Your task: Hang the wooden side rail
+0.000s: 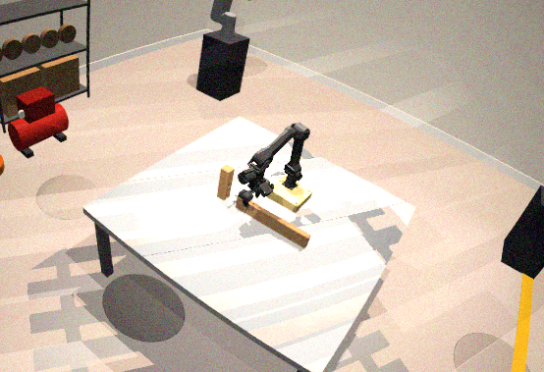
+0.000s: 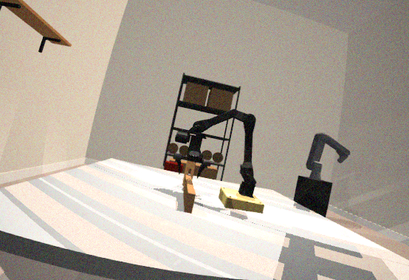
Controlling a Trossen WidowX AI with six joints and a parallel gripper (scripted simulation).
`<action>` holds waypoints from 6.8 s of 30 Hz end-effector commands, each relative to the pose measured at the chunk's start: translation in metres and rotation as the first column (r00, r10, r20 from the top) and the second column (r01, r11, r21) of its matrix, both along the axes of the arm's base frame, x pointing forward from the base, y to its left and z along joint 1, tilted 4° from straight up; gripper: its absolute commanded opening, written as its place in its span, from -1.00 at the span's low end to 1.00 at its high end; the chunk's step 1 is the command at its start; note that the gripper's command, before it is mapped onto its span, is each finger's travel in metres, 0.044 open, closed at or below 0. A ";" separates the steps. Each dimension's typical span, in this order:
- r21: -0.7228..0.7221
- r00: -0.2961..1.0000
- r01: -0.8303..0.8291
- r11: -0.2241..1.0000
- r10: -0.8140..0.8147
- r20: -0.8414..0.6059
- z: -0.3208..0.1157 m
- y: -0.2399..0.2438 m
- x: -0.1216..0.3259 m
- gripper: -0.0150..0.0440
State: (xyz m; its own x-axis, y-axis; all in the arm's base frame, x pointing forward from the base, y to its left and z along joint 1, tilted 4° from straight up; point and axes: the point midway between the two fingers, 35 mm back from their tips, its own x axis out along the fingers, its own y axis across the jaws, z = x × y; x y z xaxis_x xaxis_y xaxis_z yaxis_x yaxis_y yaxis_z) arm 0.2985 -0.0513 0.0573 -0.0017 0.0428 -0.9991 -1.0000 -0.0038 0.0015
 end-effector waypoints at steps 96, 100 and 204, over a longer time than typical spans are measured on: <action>0.003 1.000 0.003 1.000 -0.003 -0.006 -0.056 0.003 -0.011 -0.49; 0.006 1.000 -0.003 1.000 0.003 -0.008 -0.056 0.003 -0.011 -0.49; 0.006 1.000 -0.003 1.000 0.003 -0.008 -0.039 0.002 -0.011 -0.49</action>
State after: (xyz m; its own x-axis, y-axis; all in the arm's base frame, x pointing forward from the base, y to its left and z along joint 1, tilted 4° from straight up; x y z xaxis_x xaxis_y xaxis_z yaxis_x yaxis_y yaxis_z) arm 0.2839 -0.0486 0.0140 -0.0236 0.0495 -0.9985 -0.9997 0.0004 0.0236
